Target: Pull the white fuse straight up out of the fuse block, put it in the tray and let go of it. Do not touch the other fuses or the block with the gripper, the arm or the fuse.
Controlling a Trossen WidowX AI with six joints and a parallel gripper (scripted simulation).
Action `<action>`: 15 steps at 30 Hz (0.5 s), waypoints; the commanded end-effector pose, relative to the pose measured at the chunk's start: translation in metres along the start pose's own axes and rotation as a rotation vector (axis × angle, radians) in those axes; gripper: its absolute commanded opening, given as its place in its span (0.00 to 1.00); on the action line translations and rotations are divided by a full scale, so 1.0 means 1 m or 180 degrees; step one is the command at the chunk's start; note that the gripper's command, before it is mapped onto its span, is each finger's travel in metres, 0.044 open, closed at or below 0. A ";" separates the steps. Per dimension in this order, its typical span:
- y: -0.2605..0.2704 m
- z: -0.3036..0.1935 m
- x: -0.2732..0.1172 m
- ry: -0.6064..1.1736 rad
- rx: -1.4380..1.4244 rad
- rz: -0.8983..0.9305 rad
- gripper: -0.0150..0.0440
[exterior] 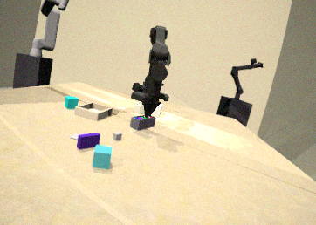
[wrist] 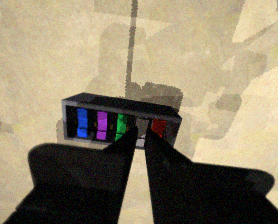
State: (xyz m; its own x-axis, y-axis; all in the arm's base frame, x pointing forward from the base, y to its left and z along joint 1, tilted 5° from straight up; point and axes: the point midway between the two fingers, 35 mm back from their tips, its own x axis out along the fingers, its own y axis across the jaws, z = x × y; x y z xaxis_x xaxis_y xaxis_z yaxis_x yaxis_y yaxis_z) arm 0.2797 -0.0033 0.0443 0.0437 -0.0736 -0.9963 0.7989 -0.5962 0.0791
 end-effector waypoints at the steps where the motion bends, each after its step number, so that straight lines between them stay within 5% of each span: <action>1: 0.001 -0.001 -0.004 0.0009 0.0004 0.0016 0.25; 15: 0.001 -0.001 -0.011 0.0007 0.0001 0.0017 0.25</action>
State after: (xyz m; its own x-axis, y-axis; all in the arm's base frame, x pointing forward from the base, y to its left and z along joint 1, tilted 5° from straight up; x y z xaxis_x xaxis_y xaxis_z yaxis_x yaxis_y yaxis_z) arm 0.2794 -0.0027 0.0513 0.0426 -0.0736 -0.9964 0.8003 -0.5945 0.0781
